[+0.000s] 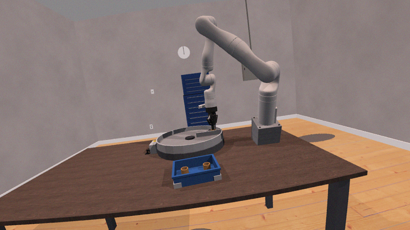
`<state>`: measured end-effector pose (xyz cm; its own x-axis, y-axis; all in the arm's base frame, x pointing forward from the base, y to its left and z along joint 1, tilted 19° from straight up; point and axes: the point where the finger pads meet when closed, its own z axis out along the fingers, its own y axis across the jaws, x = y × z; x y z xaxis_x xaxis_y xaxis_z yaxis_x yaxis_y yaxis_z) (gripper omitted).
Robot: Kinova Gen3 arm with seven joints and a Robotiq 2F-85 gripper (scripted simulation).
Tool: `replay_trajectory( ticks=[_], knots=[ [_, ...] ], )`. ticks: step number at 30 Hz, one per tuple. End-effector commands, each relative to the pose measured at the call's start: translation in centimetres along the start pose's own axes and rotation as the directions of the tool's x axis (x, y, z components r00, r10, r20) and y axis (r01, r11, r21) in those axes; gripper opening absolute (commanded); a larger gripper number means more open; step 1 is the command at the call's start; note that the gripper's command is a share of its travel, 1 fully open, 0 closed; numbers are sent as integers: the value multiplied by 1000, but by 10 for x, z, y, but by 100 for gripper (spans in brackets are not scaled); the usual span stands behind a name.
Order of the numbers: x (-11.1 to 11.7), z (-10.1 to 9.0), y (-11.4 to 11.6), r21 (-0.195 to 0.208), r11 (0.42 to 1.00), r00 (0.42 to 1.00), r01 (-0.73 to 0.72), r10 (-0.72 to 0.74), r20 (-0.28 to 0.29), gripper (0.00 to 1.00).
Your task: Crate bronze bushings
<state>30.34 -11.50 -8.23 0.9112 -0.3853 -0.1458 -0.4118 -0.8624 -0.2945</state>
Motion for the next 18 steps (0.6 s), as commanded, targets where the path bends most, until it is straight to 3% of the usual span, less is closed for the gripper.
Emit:
replay_trajectory(
  ticks=[1,18],
  knots=[
    [1,-1,0,-1,1000,1000,0,0,-2,0],
    [1,-8,0,0,1000,1000,0,0,-2,0]
  ],
)
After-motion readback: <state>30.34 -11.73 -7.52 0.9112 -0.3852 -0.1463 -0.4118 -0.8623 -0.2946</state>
